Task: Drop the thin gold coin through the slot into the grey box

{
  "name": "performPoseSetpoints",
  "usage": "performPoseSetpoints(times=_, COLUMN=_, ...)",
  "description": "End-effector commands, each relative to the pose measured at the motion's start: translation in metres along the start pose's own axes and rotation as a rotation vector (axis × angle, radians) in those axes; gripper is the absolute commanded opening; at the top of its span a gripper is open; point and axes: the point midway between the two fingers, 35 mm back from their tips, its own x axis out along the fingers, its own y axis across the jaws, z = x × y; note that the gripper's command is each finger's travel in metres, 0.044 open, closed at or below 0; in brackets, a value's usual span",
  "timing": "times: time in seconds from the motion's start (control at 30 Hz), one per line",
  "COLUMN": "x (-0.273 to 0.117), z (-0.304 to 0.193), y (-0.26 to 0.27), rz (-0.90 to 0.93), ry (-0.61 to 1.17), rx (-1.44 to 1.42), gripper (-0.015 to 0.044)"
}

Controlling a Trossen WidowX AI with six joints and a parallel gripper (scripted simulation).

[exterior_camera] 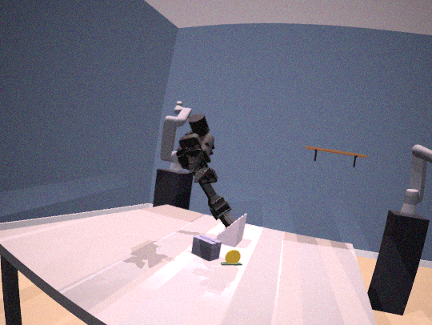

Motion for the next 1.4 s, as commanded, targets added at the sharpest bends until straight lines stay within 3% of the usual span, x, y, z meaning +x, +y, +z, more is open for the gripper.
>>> performPoseSetpoints(times=0.0, x=0.015, z=-0.029, y=-0.054, rz=-0.154, ry=0.027, rx=-0.131, gripper=0.0161)
performPoseSetpoints(times=0.27, x=0.02, z=-0.061, y=-0.185, rz=-0.539, ry=0.047, rx=-0.449, gripper=0.0161)
performPoseSetpoints(times=0.53, x=-0.011, z=-0.051, y=-0.294, rz=-0.913, ry=-0.005, rx=-0.742, gripper=0.0161)
performPoseSetpoints(times=1.37, x=0.027, z=-0.029, y=-0.335, rz=-0.92, ry=-0.01, rx=-0.749, gripper=0.0161)
